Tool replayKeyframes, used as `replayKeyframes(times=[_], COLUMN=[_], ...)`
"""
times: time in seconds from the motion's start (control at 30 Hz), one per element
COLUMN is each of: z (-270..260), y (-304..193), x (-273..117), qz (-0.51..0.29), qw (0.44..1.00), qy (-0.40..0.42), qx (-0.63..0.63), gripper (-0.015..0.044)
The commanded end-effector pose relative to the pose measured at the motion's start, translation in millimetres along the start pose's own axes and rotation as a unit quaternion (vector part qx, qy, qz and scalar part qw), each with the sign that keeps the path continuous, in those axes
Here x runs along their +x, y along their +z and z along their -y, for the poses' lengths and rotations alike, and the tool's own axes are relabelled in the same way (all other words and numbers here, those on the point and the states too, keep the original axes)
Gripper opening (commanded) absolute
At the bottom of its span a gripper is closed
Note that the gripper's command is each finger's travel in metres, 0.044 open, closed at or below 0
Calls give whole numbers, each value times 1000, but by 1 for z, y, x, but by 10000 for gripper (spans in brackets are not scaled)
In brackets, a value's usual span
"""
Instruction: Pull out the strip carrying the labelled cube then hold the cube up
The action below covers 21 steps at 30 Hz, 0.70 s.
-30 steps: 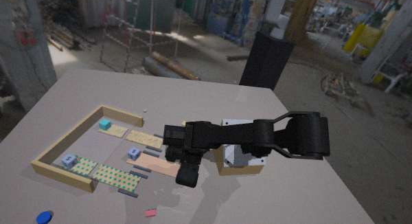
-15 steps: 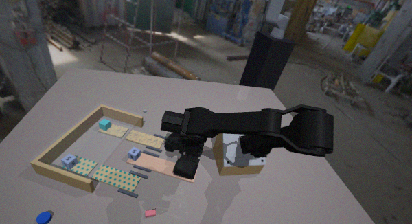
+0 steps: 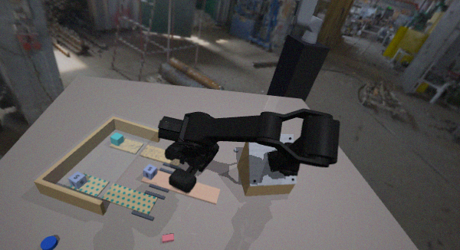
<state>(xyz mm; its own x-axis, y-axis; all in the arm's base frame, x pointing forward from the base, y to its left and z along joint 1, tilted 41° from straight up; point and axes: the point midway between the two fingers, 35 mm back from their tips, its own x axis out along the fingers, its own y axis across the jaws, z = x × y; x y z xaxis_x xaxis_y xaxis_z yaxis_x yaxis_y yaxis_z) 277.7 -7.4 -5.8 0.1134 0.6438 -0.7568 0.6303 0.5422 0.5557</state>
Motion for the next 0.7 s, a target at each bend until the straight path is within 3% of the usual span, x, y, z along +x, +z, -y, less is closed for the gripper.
replayKeyframes(times=[0.0, 0.67], z=[-3, -16], y=[14, 86], x=[-3, -11], qz=[4, 6], qw=[1000, 1000], qy=[-2, -2], qx=[-2, -4], gripper=[440, 440])
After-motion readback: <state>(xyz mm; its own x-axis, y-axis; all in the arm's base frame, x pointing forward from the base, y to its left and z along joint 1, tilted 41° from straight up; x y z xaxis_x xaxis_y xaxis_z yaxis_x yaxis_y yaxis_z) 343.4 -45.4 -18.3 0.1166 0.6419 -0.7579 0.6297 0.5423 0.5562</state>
